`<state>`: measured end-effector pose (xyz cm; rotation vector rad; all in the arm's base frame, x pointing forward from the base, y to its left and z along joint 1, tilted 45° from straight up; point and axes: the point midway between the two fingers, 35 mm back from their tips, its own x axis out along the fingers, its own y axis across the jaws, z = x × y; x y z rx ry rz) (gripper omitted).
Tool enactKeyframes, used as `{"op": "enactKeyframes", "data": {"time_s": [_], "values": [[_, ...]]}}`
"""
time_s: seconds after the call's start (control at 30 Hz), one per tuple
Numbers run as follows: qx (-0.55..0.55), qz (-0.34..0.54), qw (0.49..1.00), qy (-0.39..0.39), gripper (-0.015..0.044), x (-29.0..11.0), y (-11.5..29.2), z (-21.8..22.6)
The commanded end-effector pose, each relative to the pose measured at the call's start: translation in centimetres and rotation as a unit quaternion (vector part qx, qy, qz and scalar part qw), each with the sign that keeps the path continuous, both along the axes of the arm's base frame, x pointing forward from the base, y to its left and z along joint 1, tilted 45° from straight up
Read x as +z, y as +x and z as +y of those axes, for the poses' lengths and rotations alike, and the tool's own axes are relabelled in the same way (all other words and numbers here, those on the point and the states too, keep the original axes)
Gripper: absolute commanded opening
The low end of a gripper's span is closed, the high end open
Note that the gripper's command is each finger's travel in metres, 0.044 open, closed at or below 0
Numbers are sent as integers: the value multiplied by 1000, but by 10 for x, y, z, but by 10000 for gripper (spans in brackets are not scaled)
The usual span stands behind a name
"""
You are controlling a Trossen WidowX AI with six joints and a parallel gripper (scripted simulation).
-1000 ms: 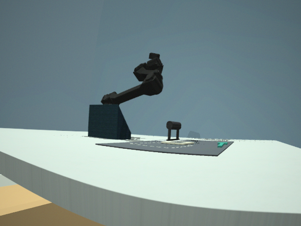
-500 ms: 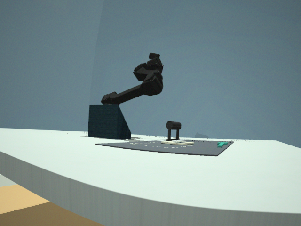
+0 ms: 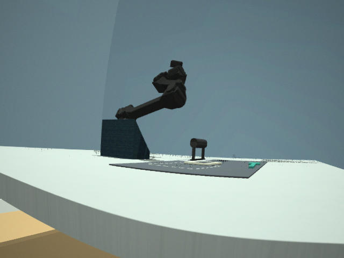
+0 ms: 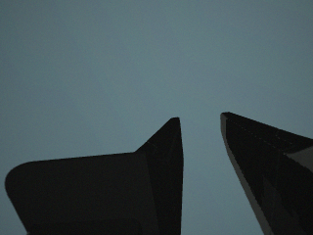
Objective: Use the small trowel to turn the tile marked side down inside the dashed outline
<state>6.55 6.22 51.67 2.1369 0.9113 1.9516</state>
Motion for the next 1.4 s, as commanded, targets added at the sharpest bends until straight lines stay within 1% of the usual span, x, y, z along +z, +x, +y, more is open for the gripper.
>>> {"op": "enactKeyframes", "data": {"time_s": [0.0, 0.1, 0.53, 0.73, 0.9, 0.93, 1.13, 1.37], "values": [[0, 0, 1000, 0, 74, 0, 0, 0], [0, 0, 1000, 0, 0, 0, 0, 0], [0, 0, 1000, 0, 0, 0, 0, 0], [-2, -1, 1000, 0, 153, 0, 0, 0], [-61, -38, 997, 1, 284, 0, -11, -3], [-75, -47, 996, 0, 300, 0, -14, -4], [-155, -103, 982, -1, 300, -3, -32, -4], [-246, -175, 953, -7, 300, -8, -54, 4]]}}
